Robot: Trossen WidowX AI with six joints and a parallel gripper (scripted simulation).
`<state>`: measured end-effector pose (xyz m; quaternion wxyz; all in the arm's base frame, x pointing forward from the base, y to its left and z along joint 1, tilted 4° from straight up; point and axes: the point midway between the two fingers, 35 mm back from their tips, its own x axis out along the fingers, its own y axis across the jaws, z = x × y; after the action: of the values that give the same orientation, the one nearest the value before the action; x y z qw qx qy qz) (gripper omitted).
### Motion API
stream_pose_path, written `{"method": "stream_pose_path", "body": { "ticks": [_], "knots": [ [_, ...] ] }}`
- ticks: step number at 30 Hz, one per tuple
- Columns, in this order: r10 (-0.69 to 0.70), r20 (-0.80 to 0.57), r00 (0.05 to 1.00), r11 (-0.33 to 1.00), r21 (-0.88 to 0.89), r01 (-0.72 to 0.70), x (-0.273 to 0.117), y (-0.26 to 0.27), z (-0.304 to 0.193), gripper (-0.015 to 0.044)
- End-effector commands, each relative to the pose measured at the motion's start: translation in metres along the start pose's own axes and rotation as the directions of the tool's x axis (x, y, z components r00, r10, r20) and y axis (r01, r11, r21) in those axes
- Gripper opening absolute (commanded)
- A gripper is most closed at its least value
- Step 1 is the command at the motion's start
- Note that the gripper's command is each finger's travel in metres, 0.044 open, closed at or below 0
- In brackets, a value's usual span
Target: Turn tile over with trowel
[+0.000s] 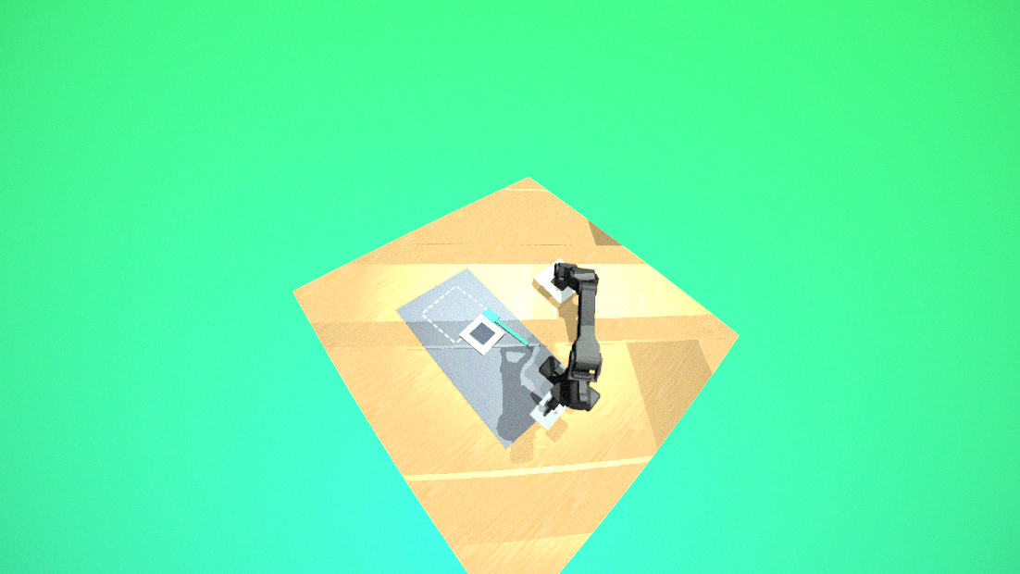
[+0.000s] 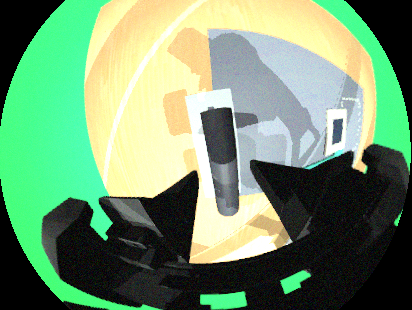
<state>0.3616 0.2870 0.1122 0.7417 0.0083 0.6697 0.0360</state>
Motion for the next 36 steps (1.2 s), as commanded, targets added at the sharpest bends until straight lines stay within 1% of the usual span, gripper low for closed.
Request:
{"method": "stream_pose_path", "body": {
  "ticks": [1,8,13,14,36],
  "knots": [
    [-0.005,-0.006,1.0,1.0,0.004,0.005,0.0091,-0.0009,-0.0012,0.027],
    [-0.005,-0.006,1.0,1.0,0.004,0.005,0.0181,-0.0012,-0.0016,0.027],
    [-0.005,-0.006,1.0,1.0,0.004,0.005,0.0181,-0.0012,-0.0016,0.0139],
    [-0.005,-0.006,1.0,1.0,0.004,0.005,0.0181,-0.0012,-0.0016,0.0132],
    [-0.005,-0.006,1.0,1.0,0.009,0.005,0.0181,-0.0012,-0.0016,0.013]
  ]
}}
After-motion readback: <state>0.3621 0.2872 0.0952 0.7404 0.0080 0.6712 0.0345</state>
